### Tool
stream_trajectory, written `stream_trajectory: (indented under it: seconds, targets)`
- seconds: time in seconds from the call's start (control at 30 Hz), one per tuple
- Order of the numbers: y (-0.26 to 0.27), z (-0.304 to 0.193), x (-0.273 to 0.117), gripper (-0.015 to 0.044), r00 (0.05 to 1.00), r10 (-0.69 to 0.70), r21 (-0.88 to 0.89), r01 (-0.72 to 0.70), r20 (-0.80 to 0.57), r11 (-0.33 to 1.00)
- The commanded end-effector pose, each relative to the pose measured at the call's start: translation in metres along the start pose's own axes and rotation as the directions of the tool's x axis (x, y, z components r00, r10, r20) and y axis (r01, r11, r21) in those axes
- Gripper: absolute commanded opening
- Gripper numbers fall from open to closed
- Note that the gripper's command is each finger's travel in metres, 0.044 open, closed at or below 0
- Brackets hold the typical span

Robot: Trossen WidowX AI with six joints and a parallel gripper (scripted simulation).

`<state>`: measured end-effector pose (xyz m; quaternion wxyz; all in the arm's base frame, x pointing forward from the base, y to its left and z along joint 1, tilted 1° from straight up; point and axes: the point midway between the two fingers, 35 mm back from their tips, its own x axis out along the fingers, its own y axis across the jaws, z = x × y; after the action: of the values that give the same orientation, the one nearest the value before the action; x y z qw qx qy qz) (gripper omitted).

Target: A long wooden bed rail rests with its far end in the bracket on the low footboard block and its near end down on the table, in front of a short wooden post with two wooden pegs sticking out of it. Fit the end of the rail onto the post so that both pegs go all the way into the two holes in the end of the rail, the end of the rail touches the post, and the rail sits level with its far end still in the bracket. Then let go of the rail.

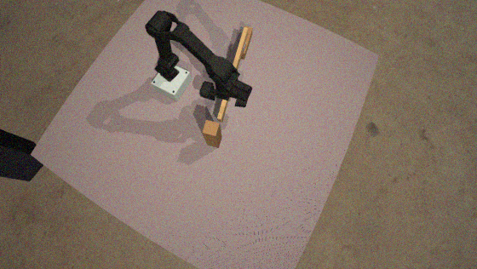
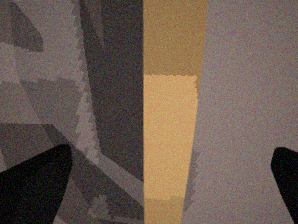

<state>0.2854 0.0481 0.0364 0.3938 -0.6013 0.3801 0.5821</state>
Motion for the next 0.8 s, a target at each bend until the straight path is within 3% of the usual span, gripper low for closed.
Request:
stream_trajectory:
  seconds: [0.0, 0.77]
  targets:
    - [0.001, 0.000, 0.008, 0.0440, 1.000, 0.003, -0.007, -0.003, -0.002, 1.000]
    - [0.004, 0.000, 0.043, 0.0440, 1.000, 0.004, -0.007, -0.004, -0.002, 1.000]
